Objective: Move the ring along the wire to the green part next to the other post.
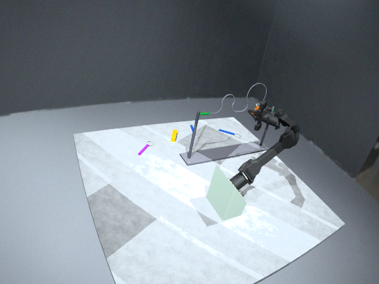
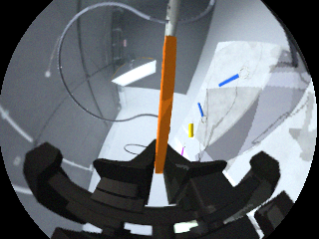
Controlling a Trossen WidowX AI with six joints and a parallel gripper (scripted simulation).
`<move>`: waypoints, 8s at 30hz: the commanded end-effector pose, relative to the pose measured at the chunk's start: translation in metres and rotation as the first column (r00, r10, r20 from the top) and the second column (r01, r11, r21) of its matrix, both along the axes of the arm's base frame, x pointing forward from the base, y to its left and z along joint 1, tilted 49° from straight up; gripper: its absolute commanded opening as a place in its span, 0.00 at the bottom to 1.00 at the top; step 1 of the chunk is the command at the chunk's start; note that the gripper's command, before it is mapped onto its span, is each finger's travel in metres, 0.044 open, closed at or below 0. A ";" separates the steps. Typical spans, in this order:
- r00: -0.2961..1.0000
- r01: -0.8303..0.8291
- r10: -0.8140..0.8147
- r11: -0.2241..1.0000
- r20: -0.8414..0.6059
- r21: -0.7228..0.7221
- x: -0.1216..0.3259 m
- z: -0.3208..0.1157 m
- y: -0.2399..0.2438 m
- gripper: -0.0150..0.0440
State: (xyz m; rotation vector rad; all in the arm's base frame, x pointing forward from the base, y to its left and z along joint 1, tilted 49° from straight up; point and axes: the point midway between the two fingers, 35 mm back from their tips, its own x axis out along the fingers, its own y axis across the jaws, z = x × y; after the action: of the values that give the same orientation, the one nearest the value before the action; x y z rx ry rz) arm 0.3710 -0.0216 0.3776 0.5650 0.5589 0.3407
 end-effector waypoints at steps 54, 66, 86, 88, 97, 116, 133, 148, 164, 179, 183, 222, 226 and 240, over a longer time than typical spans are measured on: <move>0.994 0.031 0.024 0.868 -0.104 0.495 -0.011 0.072 0.053 0.00; 0.994 0.035 0.024 0.864 -0.110 0.502 -0.012 0.082 0.056 0.00; 0.994 0.034 0.016 0.894 -0.107 0.448 -0.012 0.084 0.057 0.00; 0.994 0.034 0.014 0.899 -0.106 0.437 -0.012 0.084 0.057 0.00; 0.995 0.032 0.007 0.922 -0.100 0.387 -0.012 0.083 0.056 0.00; 0.997 0.031 -0.010 0.966 -0.082 0.255 -0.011 0.079 0.054 0.00; 0.998 0.034 -0.027 0.992 -0.061 0.121 -0.010 0.075 0.051 0.00; 0.998 0.041 -0.041 0.999 -0.040 -0.007 -0.010 0.072 0.048 0.00; 0.998 0.053 -0.055 0.987 -0.011 -0.155 -0.009 0.069 0.043 0.00; 0.997 0.072 -0.066 0.943 0.028 -0.325 -0.007 0.066 0.038 0.00; 0.997 0.078 -0.068 0.925 0.040 -0.372 -0.007 0.066 0.036 0.00; 0.986 0.145 -0.034 0.646 0.161 -0.749 -0.003 0.063 0.020 0.00; 0.985 0.152 -0.026 0.609 0.173 -0.778 -0.002 0.064 0.018 0.00; 0.978 0.181 0.007 0.468 0.209 -0.865 -0.001 0.065 0.012 0.00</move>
State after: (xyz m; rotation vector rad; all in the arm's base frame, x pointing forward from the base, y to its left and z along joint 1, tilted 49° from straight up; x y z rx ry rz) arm 0.3701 -0.0087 0.4438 -0.4374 0.4494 -0.0327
